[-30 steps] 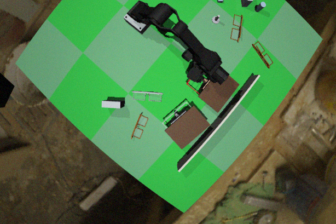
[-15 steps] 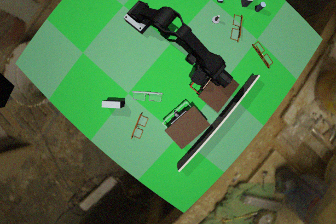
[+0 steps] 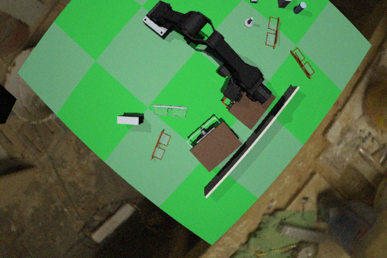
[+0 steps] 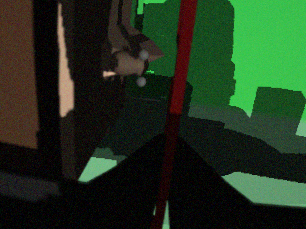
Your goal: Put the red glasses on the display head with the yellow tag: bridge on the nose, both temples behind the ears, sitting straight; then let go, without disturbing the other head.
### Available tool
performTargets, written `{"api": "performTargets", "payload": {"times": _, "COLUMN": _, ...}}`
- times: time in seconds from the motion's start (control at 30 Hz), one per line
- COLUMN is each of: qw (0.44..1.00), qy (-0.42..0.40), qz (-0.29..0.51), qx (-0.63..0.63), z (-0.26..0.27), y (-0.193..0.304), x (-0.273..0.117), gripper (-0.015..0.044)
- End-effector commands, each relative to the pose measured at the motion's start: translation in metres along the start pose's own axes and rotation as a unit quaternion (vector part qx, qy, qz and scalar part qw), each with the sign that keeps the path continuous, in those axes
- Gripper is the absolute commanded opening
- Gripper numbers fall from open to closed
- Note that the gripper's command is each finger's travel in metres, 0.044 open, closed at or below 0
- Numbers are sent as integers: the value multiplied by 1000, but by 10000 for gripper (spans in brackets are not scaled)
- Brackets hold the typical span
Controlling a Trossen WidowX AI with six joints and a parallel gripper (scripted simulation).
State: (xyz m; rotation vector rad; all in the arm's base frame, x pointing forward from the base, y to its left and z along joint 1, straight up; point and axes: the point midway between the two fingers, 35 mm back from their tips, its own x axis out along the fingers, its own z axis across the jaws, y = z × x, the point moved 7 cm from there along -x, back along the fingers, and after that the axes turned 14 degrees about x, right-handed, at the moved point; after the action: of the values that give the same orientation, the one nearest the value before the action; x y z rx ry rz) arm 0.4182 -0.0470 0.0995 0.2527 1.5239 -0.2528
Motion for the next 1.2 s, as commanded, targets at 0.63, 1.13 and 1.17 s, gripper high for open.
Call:
{"api": "performTargets", "payload": {"times": 0.63, "qw": 1000, "qy": -2, "qz": 2, "qx": 2, "z": 3, "y": 1, "x": 0, "gripper": 0}}
{"api": "performTargets", "payload": {"times": 1.13, "qw": 1000, "qy": -1, "qz": 0, "qx": 0, "z": 3, "y": 1, "x": 4, "gripper": 79}}
{"api": "performTargets", "payload": {"times": 1.17, "qw": 1000, "qy": -1, "qz": 0, "qx": 0, "z": 3, "y": 1, "x": 4, "gripper": 105}}
